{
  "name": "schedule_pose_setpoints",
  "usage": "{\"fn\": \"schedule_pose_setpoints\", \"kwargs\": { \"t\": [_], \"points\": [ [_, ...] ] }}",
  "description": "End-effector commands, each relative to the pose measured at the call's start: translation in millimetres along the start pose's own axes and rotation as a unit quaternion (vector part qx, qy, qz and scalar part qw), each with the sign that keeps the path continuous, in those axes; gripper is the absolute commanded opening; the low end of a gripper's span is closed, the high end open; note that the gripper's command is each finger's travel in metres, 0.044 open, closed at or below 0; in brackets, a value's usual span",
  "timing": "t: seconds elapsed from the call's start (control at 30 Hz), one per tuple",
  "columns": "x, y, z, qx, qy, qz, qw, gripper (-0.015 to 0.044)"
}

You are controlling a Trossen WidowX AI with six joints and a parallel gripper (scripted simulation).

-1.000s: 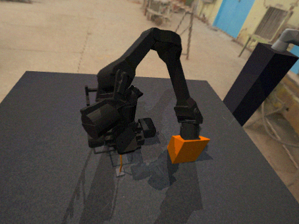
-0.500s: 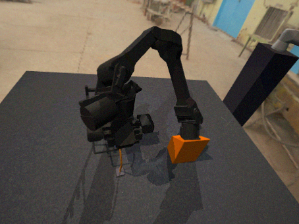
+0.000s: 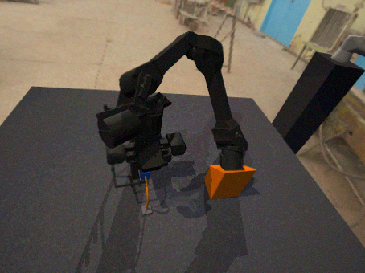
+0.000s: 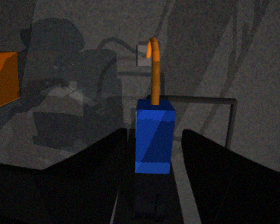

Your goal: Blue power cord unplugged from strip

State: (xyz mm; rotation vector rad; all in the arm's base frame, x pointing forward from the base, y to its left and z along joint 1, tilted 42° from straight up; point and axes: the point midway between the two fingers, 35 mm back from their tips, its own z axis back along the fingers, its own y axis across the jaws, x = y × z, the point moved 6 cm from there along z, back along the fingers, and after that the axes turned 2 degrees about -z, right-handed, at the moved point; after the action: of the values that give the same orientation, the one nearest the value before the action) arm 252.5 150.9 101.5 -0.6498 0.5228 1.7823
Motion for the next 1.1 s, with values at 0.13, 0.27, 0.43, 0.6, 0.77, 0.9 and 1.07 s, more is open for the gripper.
{"fn": "schedule_pose_setpoints", "kwargs": {
  "t": [0.13,0.27,0.43,0.6,0.77,0.9,1.07],
  "points": [
    [-2,1,-6,0.003,0.003,0.003,1.0,0.016],
    [-2,1,-13,0.003,0.003,0.003,1.0,0.016],
    [-2,1,-14,0.003,0.003,0.003,1.0,0.016],
    [-1,0,-11,0.001,0.001,0.001,1.0,0.0068],
    [-1,0,-11,0.001,0.001,0.001,1.0,0.0035],
    [-1,0,-11,0.001,0.0,0.001,1.0,0.0],
    [6,0,-11,0.001,0.0,0.001,1.0,0.0]
  ]
}}
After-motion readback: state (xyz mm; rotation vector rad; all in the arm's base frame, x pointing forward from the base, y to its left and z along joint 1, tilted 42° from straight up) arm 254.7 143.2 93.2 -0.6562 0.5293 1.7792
